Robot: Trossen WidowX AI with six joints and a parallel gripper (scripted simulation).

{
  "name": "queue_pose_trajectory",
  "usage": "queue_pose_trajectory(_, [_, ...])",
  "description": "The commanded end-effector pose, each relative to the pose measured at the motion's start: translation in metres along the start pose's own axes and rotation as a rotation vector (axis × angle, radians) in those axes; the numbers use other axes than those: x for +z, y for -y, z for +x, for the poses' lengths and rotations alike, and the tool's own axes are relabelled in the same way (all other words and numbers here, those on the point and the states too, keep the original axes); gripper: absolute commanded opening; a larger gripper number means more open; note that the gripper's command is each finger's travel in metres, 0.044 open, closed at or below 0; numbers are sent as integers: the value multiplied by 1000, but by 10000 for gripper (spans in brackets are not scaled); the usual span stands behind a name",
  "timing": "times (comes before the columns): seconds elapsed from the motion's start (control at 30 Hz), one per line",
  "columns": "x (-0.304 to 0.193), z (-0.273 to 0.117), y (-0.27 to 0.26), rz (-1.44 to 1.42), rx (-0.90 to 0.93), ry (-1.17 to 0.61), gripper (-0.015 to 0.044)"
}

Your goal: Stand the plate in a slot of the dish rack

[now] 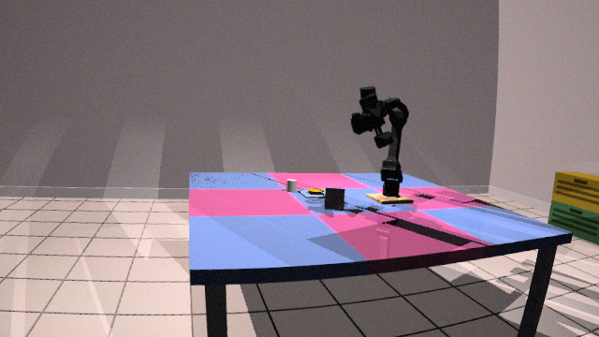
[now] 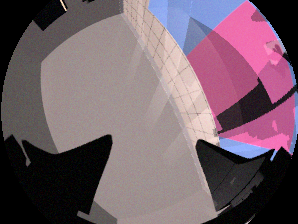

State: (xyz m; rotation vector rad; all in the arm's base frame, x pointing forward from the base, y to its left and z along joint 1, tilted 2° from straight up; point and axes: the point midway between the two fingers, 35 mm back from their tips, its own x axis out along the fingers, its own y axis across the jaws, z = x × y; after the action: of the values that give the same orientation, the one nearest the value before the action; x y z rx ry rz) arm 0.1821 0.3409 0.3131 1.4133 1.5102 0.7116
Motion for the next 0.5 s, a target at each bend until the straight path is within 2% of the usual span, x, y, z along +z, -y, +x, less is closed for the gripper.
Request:
queue_pose_trajectory(0.0, [30,-6,-3,-59,-28,96,400])
queue_pose_trajectory(0.47, [144,-70,1,-293,-253,440,400])
